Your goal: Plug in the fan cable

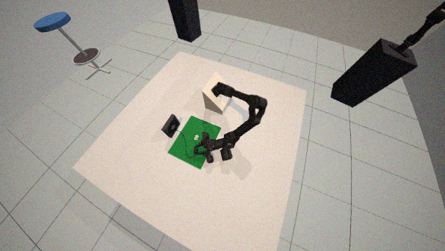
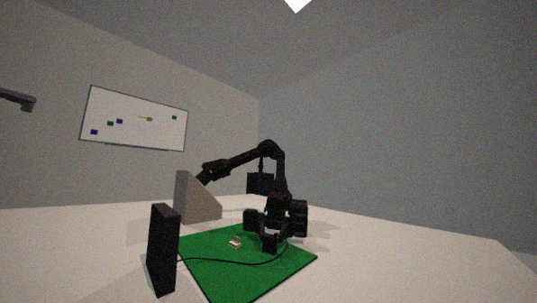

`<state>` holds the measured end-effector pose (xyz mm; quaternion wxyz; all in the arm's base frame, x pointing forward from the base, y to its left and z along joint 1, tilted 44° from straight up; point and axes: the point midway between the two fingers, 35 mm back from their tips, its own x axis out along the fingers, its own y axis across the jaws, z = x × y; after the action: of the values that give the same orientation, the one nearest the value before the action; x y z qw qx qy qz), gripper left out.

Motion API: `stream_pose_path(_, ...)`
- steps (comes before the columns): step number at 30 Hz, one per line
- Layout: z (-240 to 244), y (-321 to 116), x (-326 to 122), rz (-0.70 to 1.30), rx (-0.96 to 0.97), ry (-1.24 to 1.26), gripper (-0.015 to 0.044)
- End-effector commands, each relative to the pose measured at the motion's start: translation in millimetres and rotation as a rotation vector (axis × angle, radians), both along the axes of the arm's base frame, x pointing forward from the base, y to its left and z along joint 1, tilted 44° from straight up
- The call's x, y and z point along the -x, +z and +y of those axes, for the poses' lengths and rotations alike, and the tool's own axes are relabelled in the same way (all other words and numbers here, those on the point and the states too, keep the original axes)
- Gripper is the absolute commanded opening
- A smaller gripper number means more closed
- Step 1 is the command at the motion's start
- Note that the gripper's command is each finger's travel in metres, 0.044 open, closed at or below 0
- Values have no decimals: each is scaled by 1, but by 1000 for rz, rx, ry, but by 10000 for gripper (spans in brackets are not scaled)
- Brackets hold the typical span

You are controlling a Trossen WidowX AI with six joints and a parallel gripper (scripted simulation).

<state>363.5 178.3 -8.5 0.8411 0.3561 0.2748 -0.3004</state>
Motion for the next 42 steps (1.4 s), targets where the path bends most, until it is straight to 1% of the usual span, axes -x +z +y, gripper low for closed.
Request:
stream_pose_path(1, 0, 0, 0, 0, 0, 0, 205)
stream_pose_path(19, 0, 2, 1, 0, 0, 0, 205)
stream_pose_path(42, 3, 67, 39, 2, -2, 0, 205)
